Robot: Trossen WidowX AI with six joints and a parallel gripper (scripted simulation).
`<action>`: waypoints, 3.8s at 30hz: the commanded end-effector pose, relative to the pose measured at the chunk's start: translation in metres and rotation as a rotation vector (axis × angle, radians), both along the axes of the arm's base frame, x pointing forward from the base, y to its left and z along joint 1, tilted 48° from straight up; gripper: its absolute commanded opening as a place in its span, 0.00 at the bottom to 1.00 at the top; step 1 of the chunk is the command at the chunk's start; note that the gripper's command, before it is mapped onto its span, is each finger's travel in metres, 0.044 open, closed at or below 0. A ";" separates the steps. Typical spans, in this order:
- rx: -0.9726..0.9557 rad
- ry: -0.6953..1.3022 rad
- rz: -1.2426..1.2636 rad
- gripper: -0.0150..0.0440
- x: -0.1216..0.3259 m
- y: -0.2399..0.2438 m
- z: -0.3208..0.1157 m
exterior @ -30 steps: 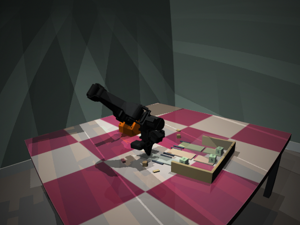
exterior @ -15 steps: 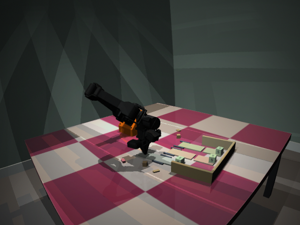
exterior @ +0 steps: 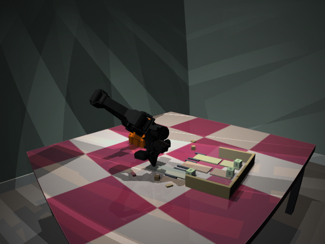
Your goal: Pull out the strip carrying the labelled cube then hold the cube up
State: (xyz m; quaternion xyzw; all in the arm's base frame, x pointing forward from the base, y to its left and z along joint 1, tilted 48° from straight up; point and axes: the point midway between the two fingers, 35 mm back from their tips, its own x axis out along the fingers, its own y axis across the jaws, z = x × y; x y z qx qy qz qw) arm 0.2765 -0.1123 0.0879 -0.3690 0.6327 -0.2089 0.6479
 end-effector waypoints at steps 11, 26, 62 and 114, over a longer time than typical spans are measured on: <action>0.002 0.033 -0.015 0.25 -0.030 -0.008 -0.005; 0.001 0.033 -0.015 0.25 -0.035 -0.009 -0.005; 0.015 -0.055 -0.094 0.48 -0.007 0.030 0.027; 0.020 -0.073 -0.102 0.87 0.159 0.078 0.023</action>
